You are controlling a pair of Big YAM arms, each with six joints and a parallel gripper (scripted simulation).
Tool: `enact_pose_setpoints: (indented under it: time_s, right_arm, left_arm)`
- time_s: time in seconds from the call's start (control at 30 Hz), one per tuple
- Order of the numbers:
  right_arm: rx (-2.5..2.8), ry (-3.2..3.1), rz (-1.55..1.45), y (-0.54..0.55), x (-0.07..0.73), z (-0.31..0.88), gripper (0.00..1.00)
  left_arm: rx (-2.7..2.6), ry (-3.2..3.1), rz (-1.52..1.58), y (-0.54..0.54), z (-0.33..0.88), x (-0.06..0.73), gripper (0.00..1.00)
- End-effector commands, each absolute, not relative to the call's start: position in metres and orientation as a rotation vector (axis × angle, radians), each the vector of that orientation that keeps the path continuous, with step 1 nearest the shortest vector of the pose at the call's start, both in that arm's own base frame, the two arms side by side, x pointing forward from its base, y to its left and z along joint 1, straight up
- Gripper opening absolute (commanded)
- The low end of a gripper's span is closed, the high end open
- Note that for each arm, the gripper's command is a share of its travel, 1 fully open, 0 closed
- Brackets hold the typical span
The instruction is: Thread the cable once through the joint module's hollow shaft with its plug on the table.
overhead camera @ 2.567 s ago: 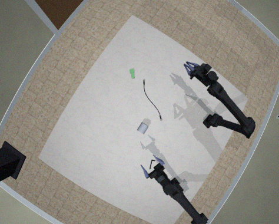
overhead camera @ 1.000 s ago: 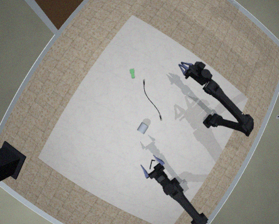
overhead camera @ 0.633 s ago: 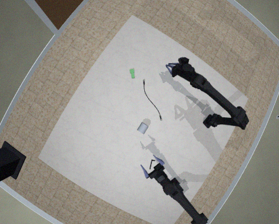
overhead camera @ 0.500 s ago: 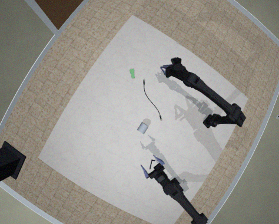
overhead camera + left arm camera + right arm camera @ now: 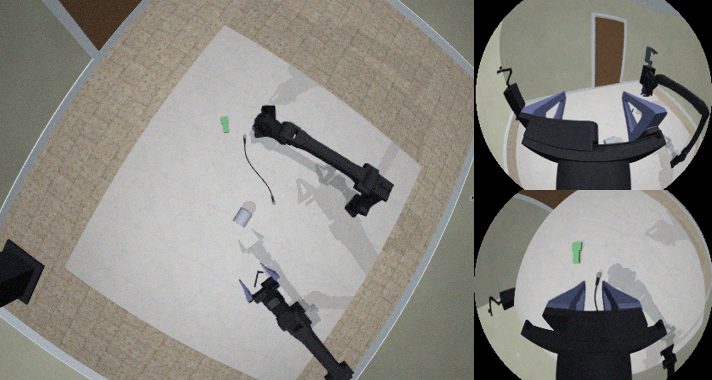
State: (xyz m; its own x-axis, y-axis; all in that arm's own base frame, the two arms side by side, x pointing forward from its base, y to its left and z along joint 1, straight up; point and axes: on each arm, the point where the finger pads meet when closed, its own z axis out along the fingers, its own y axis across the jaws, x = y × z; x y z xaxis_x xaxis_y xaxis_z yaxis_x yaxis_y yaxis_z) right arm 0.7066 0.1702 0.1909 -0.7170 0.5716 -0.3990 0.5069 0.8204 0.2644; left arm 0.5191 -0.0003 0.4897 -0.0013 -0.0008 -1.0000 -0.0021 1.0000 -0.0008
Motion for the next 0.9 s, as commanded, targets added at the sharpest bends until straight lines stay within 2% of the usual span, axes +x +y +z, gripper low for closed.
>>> enact_pose_setpoints:
  time_s: [0.0, 0.53, 0.73, 0.87]
  right_arm:
    - [0.952, 2.585, 0.158, 0.204, 0.716, 0.163, 0.27]
    - [1.124, 2.700, -0.066, 0.241, 0.703, 0.083, 0.27]
    - [1.113, 2.695, -0.071, 0.221, 0.711, 0.085, 0.27]
    - [1.059, 2.773, -0.137, 0.239, 0.690, 0.049, 0.27]
  left_arm:
    - [-0.003, 1.503, 0.010, 0.003, 0.532, 0.519, 0.96]
    - [-0.003, 1.503, 0.010, 0.003, 0.532, 0.519, 0.96]
    - [-0.003, 1.503, 0.010, 0.003, 0.532, 0.519, 0.96]
    - [-0.003, 1.503, 0.010, 0.003, 0.532, 0.519, 0.96]
